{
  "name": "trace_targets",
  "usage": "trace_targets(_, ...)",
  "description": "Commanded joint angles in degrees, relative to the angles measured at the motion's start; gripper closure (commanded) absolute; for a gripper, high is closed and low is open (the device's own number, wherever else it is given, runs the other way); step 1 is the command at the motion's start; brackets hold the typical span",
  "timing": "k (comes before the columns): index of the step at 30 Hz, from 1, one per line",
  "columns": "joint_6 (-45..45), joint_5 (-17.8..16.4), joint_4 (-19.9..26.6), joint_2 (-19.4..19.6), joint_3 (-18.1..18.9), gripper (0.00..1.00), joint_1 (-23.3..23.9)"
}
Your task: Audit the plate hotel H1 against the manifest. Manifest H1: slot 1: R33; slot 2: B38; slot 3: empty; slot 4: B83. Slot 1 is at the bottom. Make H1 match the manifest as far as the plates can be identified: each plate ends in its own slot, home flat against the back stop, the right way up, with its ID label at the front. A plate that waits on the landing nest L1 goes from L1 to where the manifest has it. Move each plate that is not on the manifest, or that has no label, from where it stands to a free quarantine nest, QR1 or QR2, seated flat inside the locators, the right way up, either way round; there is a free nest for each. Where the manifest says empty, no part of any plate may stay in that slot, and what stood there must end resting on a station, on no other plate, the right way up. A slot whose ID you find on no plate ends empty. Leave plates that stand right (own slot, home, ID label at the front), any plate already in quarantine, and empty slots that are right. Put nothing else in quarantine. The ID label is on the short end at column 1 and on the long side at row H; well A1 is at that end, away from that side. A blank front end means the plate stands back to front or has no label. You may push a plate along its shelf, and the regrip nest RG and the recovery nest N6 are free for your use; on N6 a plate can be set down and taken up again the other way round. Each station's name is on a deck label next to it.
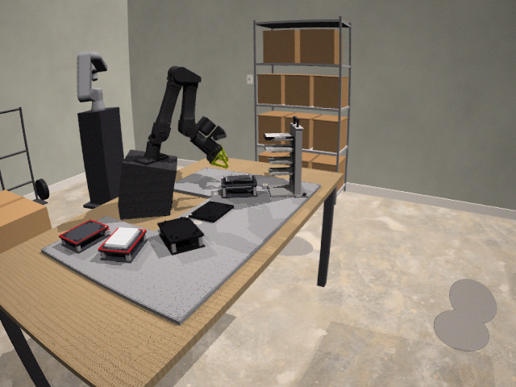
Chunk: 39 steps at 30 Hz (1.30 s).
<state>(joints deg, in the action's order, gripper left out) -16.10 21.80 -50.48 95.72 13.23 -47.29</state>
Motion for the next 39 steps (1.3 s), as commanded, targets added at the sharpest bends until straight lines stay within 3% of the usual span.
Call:
trace_targets(1,-0.39,0.74,4.06,-3.25,-0.29,0.0,-0.94)
trace_targets(9,-0.37,0.84,5.44,-4.49,-0.14,0.0,-1.06)
trace_targets(24,-1.2,1.85,25.89,-22.32,3.53,0.0,-2.28)
trace_targets(26,-1.2,1.85,25.89,-22.32,3.53,0.0,-2.28)
trace_targets(39,-1.83,2.67,41.29,-33.58,7.45,0.0,-3.28)
